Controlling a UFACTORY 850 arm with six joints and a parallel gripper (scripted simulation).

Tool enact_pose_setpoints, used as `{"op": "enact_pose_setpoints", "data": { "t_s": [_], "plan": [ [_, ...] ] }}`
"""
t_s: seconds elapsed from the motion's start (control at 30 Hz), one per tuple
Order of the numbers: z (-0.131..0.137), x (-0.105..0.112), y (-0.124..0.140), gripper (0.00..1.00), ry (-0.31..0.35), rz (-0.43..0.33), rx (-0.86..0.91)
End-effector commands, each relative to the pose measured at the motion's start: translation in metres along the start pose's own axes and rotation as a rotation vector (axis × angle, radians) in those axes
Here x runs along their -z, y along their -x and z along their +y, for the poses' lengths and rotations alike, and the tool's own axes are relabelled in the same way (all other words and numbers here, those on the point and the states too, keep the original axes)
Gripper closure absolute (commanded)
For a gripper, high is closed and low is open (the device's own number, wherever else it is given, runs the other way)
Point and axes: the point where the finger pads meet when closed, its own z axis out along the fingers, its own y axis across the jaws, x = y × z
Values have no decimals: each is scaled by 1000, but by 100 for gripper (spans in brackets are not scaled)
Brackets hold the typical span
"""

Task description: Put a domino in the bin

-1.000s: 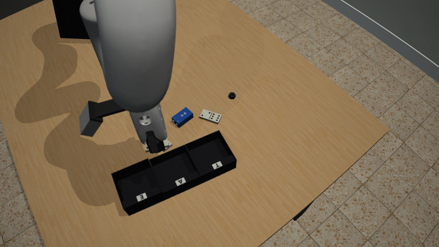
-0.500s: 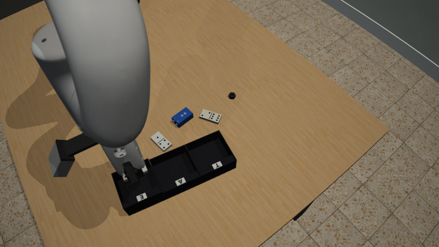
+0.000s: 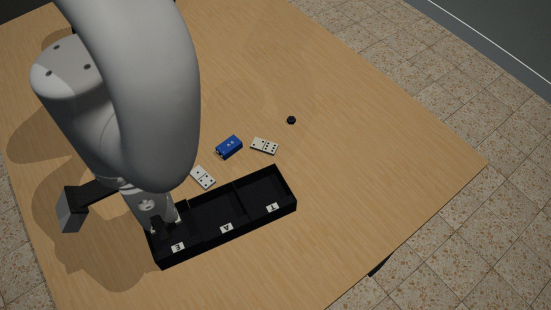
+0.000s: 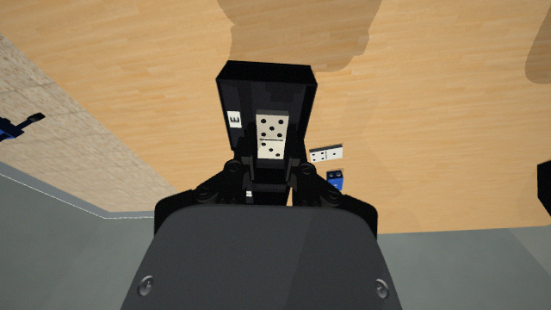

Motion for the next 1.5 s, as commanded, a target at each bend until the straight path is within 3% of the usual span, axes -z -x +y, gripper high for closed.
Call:
{"op": "enact_pose_setpoints", "data": {
  "t_s": [0.0,0.9,1.47],
  "plan": [
    [0,1,1,100,2,1,0],
    [0,-47,1,100,3,1,0],
    [1,-51,3,100,3,1,0]
  ]
}}
